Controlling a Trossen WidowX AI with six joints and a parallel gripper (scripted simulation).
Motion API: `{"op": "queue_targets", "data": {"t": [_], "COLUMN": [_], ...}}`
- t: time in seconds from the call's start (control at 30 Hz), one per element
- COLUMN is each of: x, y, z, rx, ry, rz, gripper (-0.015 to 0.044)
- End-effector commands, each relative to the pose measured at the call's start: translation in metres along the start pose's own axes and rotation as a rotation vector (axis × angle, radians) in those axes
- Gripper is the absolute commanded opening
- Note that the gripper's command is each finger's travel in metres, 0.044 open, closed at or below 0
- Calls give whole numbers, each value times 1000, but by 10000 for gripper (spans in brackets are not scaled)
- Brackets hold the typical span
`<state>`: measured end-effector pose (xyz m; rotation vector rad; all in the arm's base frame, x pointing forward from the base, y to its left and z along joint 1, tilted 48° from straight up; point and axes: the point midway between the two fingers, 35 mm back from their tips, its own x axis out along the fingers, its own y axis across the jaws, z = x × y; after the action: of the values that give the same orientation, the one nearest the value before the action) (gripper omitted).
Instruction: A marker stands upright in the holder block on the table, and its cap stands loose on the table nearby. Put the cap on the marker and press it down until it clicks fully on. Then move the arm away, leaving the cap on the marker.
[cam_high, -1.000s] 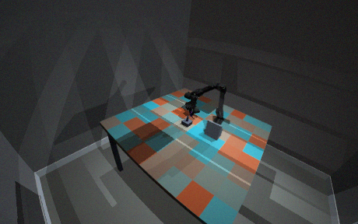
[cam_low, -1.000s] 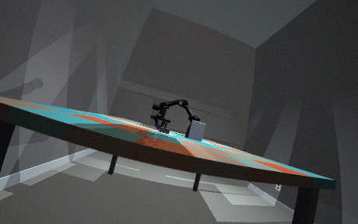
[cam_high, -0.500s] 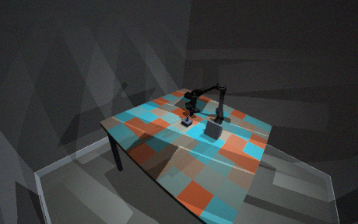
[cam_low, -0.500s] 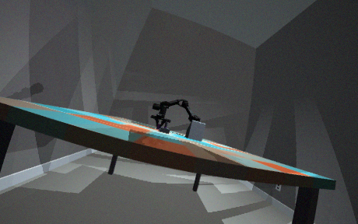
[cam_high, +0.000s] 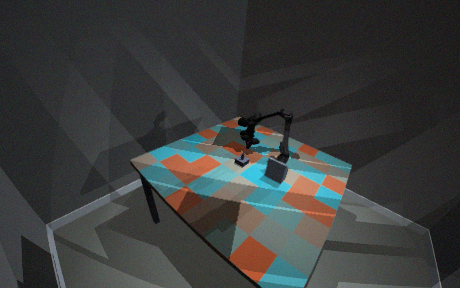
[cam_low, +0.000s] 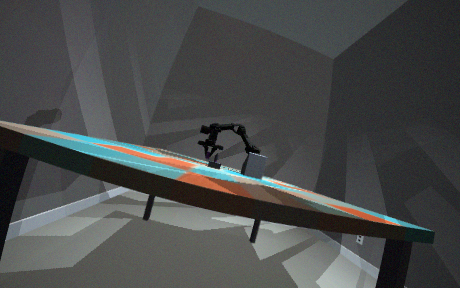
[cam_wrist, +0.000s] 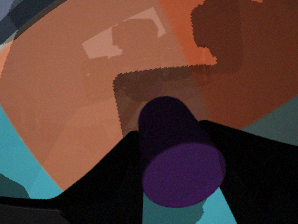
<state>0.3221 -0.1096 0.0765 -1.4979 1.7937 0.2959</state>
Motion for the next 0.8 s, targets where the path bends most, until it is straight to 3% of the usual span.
{"op": "queue_targets", "data": {"t": [0.0,0.77], "x": [-15,-42], "y": [-1,33], "z": [-3,57], "rx": [11,5], "ry": [1,-29], "rz": [-7,0], "gripper": [0,0]}}
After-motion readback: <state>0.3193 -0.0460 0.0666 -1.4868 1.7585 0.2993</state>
